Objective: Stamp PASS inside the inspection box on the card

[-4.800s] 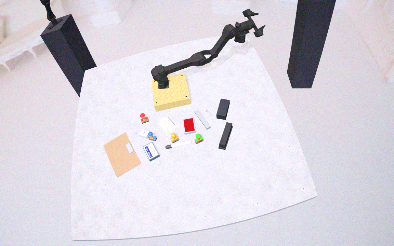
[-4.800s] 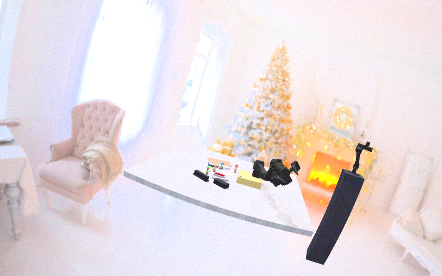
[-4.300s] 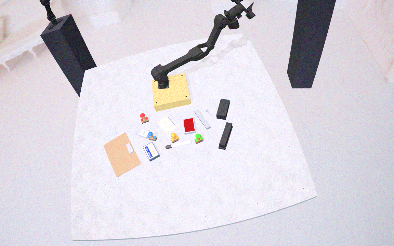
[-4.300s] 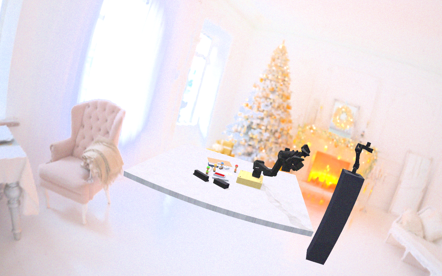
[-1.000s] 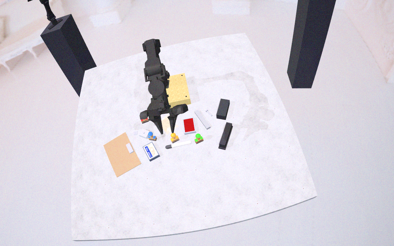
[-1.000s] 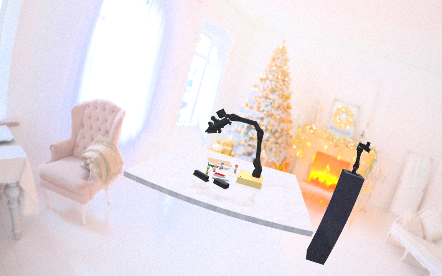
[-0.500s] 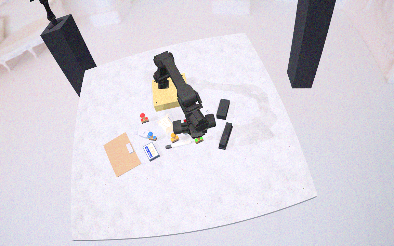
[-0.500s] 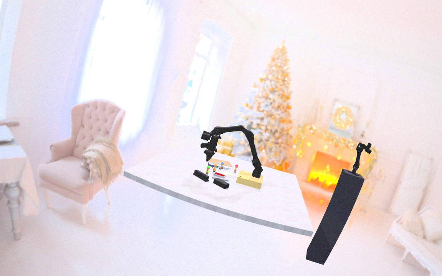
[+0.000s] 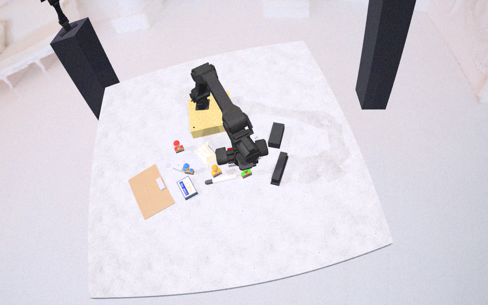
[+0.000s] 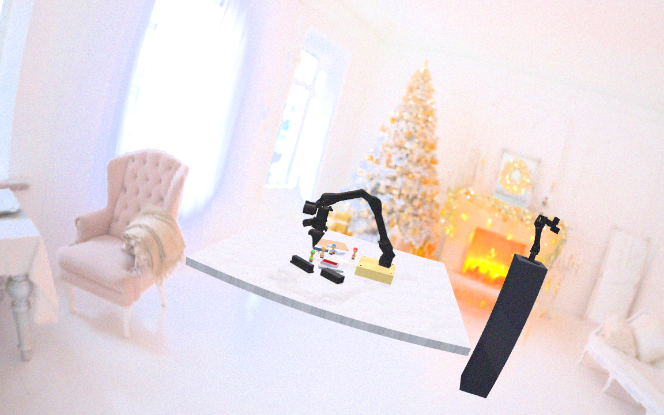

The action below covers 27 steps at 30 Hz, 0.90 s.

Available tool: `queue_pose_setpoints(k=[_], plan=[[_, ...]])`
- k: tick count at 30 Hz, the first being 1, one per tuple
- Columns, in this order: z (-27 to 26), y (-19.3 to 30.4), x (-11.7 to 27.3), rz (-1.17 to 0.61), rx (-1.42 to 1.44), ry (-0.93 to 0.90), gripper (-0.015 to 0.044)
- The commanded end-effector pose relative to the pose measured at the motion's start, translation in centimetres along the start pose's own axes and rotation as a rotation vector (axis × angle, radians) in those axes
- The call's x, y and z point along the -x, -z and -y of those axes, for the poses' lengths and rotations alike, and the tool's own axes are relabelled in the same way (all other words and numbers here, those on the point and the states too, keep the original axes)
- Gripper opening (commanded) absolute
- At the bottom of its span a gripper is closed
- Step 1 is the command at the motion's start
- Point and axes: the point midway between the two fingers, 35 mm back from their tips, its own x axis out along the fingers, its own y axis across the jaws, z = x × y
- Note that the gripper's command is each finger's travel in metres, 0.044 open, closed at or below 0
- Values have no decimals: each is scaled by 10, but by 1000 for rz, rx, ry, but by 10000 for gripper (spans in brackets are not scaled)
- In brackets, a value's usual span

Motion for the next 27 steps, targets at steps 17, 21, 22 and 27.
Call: queue_pose_setpoints(k=[17,21,22,27], plan=[[-2,0,-33,-4,1,-5,211],[-2,0,-40,-4,1,-5,211],[-1,0,-42,-4,1,-5,211],[-1,0,-50,-4,1,-5,211]])
